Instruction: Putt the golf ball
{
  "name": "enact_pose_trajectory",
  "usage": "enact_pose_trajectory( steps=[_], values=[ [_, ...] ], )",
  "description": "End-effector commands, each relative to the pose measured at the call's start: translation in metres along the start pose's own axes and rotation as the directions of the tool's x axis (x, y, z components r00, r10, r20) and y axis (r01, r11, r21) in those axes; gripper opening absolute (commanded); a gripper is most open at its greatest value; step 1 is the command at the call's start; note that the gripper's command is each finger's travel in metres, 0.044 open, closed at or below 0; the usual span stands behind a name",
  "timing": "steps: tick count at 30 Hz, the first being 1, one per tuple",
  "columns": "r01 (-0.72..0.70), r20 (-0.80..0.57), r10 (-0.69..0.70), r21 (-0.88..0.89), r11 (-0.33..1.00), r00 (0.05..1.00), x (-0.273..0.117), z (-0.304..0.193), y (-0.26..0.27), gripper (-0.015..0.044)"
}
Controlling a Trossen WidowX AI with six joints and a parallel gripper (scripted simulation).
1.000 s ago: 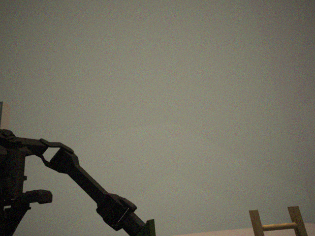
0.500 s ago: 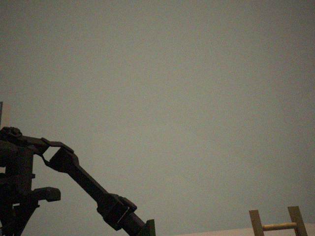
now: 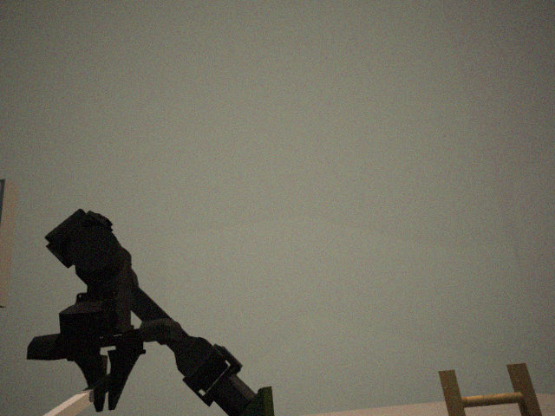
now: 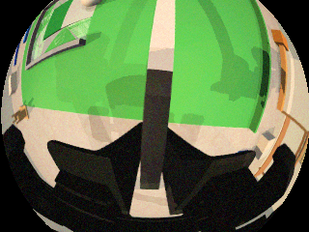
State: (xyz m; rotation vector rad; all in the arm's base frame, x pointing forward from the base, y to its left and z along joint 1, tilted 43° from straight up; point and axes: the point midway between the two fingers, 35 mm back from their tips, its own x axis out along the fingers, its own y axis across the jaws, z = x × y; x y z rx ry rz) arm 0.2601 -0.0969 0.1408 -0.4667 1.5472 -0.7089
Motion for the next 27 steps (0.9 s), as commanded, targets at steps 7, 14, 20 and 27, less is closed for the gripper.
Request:
enact_pose_trajectory(
  steps=[7, 14, 20, 27],
  values=[
    [-0.004, 0.006, 0.004, 0.001, 1.000, 1.000, -0.038, 0.002, 0.004, 0.0000],
    [-0.002, 0.005, 0.002, 0.001, 1.000, 1.000, -0.057, 0.001, 0.003, 0.0000],
    [0.001, 0.002, -0.001, -0.005, 1.000, 1.000, -0.049, 0.000, 0.003, 0.0000],
    [0.001, 0.002, -0.001, -0.005, 1.000, 1.000, -0.049, 0.000, 0.003, 0.0000]
  ],
)
